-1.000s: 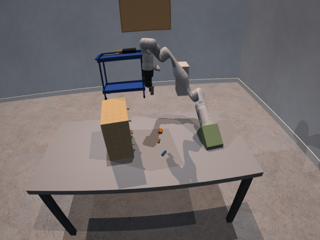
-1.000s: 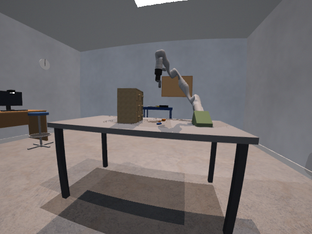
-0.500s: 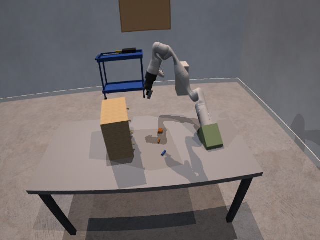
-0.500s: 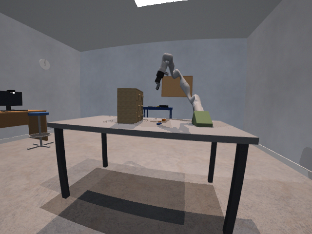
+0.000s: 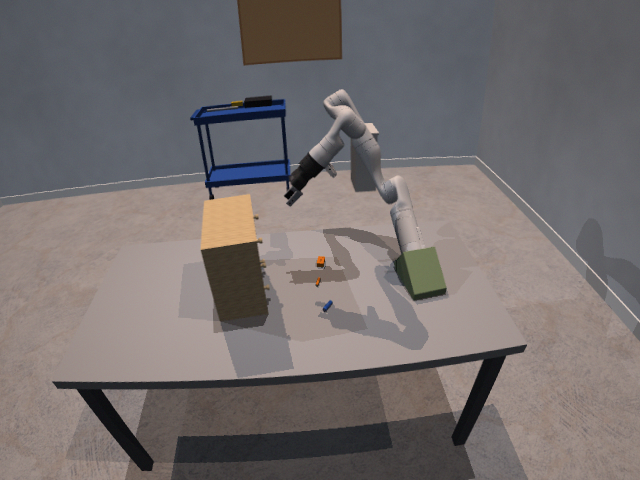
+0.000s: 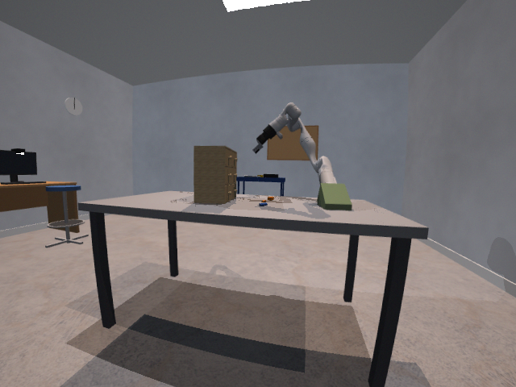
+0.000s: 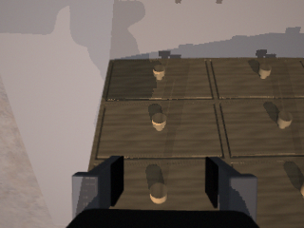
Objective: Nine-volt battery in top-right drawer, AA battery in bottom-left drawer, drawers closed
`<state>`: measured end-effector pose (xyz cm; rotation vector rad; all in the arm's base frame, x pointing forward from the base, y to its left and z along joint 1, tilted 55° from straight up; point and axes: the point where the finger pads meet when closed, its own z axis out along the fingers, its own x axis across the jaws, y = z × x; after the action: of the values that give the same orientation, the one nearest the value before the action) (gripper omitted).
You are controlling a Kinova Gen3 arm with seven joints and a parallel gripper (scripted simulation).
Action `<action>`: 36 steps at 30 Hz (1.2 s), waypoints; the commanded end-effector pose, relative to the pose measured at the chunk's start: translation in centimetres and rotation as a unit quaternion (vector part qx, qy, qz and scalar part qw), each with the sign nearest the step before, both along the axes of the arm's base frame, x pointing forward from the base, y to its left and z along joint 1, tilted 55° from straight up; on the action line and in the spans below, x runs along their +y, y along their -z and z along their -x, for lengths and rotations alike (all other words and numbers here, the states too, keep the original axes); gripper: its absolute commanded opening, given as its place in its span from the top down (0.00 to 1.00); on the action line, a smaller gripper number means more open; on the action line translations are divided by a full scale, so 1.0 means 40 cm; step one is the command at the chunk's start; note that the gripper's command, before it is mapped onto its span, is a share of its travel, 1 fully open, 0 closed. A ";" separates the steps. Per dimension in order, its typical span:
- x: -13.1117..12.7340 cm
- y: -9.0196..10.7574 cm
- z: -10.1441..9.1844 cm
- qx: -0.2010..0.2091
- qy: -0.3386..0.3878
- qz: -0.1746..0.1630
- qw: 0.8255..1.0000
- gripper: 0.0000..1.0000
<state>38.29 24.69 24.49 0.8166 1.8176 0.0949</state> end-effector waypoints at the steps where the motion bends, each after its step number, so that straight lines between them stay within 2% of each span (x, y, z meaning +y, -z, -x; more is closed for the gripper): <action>1: -0.033 0.001 -0.005 -0.022 -0.031 0.005 0.999 0.00; 3: -0.033 0.001 -0.005 -0.022 -0.031 0.005 0.999 0.00; 18: -0.065 0.030 -0.055 -0.096 -0.136 -0.017 0.986 0.00; 36: -0.068 0.041 -0.064 -0.112 -0.167 -0.026 0.979 0.00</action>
<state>40.87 21.94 22.97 0.5098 1.7250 0.4372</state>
